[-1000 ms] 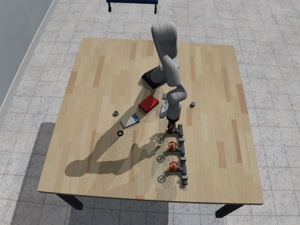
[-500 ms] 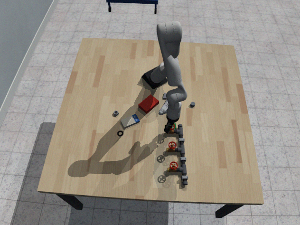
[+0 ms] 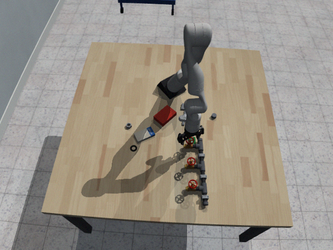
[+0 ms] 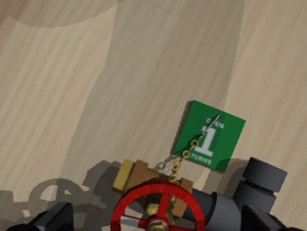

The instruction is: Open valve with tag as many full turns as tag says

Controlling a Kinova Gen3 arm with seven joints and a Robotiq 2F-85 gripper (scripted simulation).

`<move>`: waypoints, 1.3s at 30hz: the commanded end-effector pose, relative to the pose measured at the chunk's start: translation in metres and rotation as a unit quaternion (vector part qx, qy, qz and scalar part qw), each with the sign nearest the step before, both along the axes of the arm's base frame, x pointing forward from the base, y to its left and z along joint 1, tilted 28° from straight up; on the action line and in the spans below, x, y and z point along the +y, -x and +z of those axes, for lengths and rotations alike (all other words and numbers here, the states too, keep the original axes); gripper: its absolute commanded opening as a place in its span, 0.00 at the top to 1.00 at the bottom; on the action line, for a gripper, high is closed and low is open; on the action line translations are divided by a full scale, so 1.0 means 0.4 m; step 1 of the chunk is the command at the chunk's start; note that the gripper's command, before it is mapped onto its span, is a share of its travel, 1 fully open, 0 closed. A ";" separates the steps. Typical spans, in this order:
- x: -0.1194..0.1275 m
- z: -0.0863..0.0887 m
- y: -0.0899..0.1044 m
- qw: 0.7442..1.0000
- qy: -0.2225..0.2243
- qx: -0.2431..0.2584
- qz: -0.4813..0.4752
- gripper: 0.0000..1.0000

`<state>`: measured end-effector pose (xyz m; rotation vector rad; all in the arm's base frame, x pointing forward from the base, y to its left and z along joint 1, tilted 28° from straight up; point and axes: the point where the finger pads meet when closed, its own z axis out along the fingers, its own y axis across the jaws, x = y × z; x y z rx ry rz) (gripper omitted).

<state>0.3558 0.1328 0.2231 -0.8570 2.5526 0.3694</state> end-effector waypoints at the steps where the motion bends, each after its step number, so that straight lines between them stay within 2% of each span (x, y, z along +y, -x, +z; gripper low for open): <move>1: 0.000 0.000 0.001 0.991 -0.036 0.051 -0.120 0.00; 6: 0.000 0.000 0.001 0.961 -0.079 0.103 -0.244 0.00; 8: 0.000 0.000 0.001 0.961 -0.079 0.103 -0.244 0.00; 14: 0.000 0.000 0.001 0.897 -0.130 0.164 -0.390 0.00; 23: 0.000 0.000 0.001 0.783 -0.185 0.230 -0.548 0.00; 25: 0.000 0.000 0.001 0.783 -0.185 0.230 -0.548 0.00; 32: 0.000 0.000 0.001 0.700 -0.213 0.264 -0.629 0.00; 39: 0.000 0.000 0.000 0.634 -0.232 0.285 -0.680 0.00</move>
